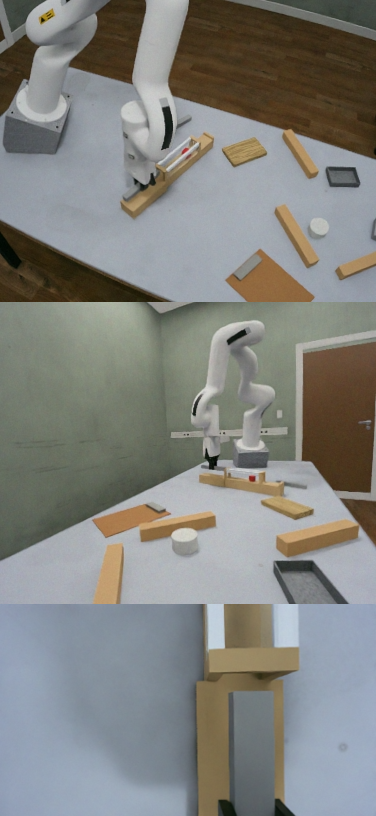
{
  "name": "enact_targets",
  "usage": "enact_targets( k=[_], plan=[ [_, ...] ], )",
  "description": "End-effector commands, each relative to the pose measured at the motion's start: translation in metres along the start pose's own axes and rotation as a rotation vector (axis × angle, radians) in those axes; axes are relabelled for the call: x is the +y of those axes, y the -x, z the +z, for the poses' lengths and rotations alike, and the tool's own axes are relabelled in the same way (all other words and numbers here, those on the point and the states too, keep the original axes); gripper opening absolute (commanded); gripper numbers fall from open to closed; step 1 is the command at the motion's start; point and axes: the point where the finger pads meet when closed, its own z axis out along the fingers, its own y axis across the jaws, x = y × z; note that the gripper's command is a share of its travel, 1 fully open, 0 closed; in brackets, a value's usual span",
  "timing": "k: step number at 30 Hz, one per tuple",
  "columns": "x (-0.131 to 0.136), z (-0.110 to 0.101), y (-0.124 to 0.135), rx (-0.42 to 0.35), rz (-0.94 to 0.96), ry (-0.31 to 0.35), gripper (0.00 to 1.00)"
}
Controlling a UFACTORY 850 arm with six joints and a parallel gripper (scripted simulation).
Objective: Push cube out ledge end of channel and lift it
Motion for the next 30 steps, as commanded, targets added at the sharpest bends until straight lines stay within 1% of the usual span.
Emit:
enact_targets(
  k=[1,7,16,30],
  plan=[
    [0.002,0.004,0.0,0.001,-0.003,0.024,0.0],
    [0.002,0.007,0.0,0.001,-0.003,0.024,0.0],
    [0.002,0.026,0.0,0.001,-0.003,0.024,0.0],
    [0.002,0.029,0.0,0.001,-0.003,0.024,0.0]
  ],
)
